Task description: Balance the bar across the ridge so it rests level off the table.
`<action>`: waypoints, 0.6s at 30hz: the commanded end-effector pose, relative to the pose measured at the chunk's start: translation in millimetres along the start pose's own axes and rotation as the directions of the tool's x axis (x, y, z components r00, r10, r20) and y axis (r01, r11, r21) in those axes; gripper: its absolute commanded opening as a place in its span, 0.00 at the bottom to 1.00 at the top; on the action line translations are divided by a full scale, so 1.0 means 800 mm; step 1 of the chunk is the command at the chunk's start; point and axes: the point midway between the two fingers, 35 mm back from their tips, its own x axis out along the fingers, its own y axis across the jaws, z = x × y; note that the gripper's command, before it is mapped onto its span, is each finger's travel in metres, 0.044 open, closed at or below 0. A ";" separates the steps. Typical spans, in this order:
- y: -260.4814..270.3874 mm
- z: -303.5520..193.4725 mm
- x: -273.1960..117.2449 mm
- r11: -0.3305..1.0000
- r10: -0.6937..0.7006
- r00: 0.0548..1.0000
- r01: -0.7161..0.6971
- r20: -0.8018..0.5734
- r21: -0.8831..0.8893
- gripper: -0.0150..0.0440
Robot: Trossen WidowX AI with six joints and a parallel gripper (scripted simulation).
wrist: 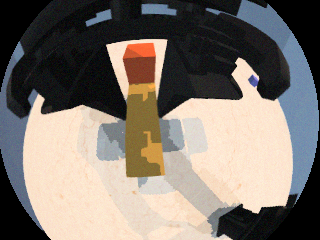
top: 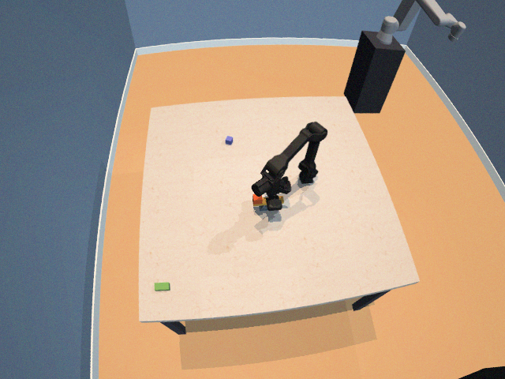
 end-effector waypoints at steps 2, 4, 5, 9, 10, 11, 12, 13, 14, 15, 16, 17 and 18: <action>0.000 0.000 0.000 1.000 0.000 1.000 0.000 0.000 0.000 0.25; 0.000 0.000 0.000 1.000 0.000 1.000 0.000 0.000 0.000 0.25; 0.000 0.000 0.000 1.000 0.000 1.000 0.000 0.000 0.000 0.25; 0.000 0.000 0.000 1.000 0.000 1.000 0.000 0.000 0.000 0.25; 0.000 0.000 0.000 1.000 0.000 1.000 0.000 0.000 0.000 0.25; 0.000 0.000 0.000 1.000 0.000 1.000 0.000 0.000 0.000 0.30; 0.000 0.000 0.000 1.000 0.000 1.000 0.000 0.000 0.000 0.34; 0.000 0.000 0.000 1.000 0.000 1.000 0.000 0.000 0.000 0.39; 0.000 0.000 0.000 1.000 0.000 1.000 0.000 0.000 0.000 0.43; 0.000 0.000 0.000 1.000 0.000 1.000 0.000 0.000 0.000 0.48; 0.000 0.000 0.000 1.000 0.000 1.000 0.000 0.000 0.000 0.52; 0.000 0.000 0.000 1.000 0.000 1.000 0.000 0.000 0.000 0.54; 0.000 0.000 0.000 1.000 0.000 1.000 0.000 0.000 0.000 0.54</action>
